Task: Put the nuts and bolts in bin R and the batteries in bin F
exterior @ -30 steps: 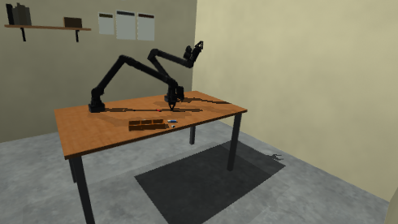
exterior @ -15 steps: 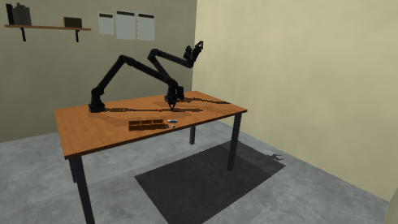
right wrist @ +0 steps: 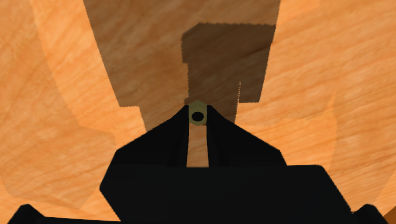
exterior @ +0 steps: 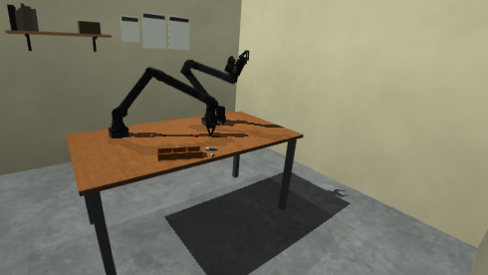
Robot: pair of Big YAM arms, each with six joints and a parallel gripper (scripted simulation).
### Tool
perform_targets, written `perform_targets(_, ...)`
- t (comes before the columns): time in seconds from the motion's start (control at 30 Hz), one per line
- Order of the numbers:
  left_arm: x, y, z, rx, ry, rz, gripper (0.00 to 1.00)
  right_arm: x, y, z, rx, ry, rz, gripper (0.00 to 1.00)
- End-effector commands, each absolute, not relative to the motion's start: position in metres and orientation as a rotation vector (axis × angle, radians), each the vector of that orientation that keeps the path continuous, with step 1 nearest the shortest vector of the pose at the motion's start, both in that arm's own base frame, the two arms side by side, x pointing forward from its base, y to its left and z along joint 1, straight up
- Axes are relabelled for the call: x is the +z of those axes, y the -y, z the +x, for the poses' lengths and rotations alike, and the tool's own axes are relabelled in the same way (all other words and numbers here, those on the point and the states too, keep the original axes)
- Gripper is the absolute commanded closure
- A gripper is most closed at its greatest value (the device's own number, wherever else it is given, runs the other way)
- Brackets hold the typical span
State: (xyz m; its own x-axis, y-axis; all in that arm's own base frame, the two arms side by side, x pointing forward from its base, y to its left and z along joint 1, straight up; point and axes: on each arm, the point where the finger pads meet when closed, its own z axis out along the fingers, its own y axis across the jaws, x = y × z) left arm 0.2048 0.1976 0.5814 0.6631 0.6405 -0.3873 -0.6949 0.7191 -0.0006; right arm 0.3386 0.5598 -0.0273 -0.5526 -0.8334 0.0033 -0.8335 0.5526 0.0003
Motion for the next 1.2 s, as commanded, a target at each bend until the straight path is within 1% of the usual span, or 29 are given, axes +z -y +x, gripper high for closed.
perform_targets(0.0, 0.586, -0.194, 0.195, 0.776, -0.346, -0.143, 0.0, -0.006, -0.562, 0.35, -0.037, 2.807, 1.5, 0.89)
perform_targets(0.27, 0.586, -0.194, 0.195, 0.776, -0.346, -0.143, 0.0, -0.006, -0.561, 0.35, -0.037, 2.807, 1.5, 0.89)
perform_targets(0.43, 0.586, -0.194, 0.195, 0.776, -0.346, -0.143, 0.0, 0.032, -0.575, 0.357, -0.064, 2.831, 1.515, 0.89)
perform_targets(0.93, 0.586, -0.194, 0.195, 0.776, -0.346, -0.143, 0.0, 0.077, -0.573, 0.355, -0.065, 2.831, 1.517, 0.89)
perform_targets(1.17, 0.586, -0.194, 0.195, 0.776, -0.346, -0.143, 0.0, 0.052, -0.572, 0.354, -0.032, 2.8, 1.501, 0.89)
